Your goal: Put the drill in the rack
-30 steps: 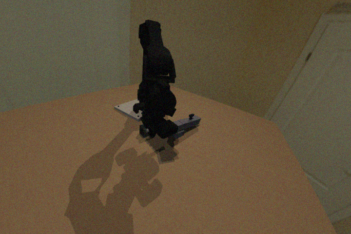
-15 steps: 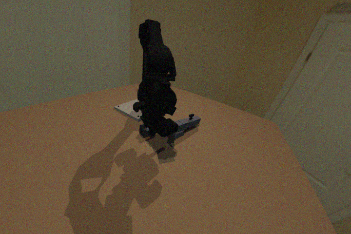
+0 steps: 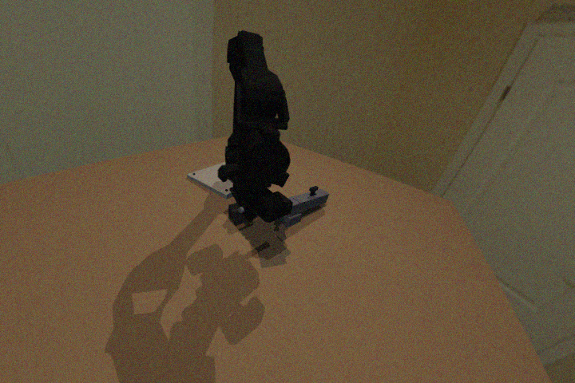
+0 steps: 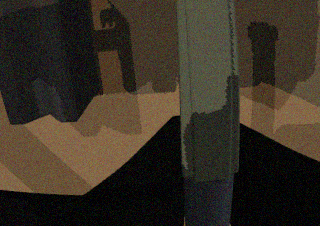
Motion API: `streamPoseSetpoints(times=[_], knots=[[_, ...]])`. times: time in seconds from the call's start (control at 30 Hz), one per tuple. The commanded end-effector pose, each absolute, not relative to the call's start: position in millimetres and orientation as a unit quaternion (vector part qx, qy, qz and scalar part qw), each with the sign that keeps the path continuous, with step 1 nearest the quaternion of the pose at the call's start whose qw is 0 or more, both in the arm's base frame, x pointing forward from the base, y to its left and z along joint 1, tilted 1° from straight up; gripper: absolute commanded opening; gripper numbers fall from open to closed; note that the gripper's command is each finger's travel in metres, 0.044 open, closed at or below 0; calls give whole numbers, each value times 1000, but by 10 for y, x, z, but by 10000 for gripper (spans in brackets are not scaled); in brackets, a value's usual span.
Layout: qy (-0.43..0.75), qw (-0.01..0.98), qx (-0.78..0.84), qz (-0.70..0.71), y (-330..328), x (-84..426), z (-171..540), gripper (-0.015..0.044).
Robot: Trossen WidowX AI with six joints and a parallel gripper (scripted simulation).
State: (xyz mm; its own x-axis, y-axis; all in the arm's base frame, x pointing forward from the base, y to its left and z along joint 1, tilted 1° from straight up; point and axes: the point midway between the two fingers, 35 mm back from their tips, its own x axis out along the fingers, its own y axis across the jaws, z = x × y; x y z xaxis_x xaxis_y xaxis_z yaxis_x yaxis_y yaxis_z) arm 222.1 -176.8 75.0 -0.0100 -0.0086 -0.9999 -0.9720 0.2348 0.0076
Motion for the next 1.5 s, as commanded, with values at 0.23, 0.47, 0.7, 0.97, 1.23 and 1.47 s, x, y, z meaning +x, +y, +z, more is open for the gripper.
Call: streamPoseSetpoints(times=[0.23,0.47,0.7,0.97,1.23,1.47], knots=[[561,551,-439,434,-1776,2227,804,0],[561,551,-439,434,-1778,2229,826,0],[561,551,-439,434,-1781,2231,848,0],[561,551,-439,434,-1785,2235,872,0],[561,551,-439,434,-1784,2205,875,0],[562,551,-439,434,-1771,2072,829,0]])
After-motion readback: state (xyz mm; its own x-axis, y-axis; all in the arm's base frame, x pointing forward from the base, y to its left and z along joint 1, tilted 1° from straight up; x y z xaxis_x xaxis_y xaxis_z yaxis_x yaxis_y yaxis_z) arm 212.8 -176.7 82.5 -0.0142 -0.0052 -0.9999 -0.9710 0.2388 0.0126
